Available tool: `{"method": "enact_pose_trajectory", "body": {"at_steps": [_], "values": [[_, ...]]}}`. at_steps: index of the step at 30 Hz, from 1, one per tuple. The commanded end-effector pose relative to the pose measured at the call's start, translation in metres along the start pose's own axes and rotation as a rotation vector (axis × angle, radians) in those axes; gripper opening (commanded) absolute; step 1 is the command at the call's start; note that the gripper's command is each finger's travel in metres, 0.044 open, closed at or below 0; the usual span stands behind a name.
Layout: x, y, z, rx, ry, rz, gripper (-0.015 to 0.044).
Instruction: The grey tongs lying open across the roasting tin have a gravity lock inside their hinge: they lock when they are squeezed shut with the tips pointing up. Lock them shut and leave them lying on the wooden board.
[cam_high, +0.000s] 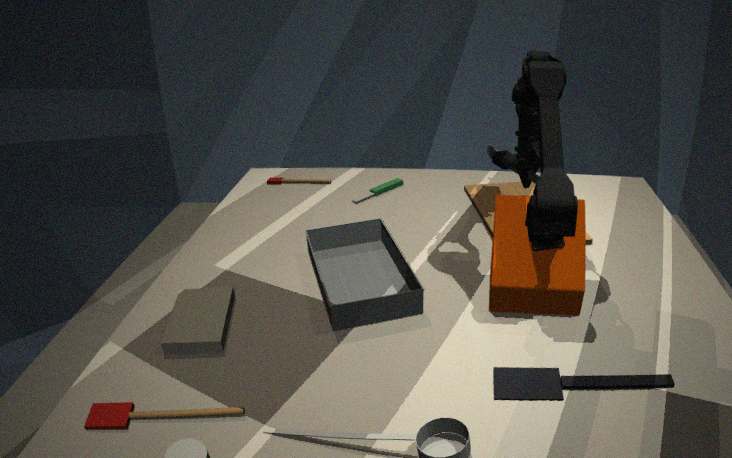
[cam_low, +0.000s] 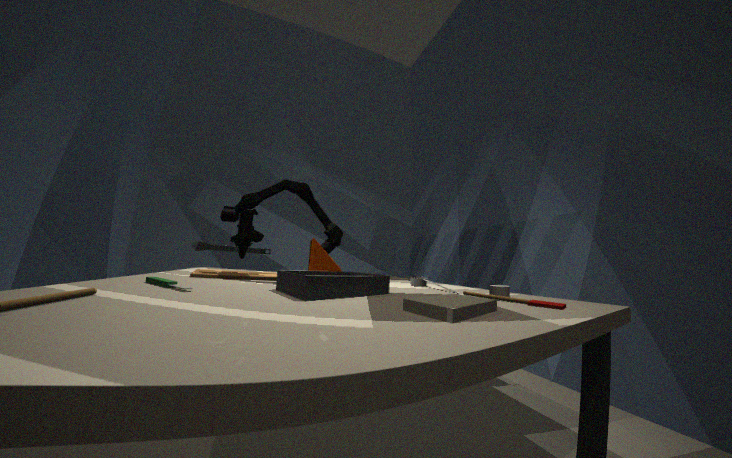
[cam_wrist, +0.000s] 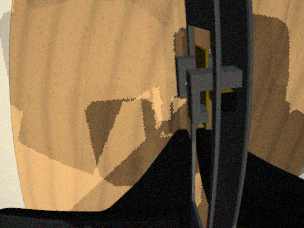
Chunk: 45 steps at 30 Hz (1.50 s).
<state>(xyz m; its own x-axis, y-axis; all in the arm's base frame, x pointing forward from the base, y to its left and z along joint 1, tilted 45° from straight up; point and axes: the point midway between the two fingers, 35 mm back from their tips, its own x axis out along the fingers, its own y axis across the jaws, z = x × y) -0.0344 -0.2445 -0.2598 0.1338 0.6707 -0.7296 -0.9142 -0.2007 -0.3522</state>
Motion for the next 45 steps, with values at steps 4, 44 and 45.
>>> {"method": "enact_pose_trajectory", "body": {"at_steps": [4,44,45], "values": [[0.009,0.0,0.0,0.006,0.007,0.002,-0.015],[0.035,-0.002,0.004,0.0,-0.003,0.0,0.0401],[0.035,-0.002,0.004,0.0,-0.003,0.0,0.0427]]}}
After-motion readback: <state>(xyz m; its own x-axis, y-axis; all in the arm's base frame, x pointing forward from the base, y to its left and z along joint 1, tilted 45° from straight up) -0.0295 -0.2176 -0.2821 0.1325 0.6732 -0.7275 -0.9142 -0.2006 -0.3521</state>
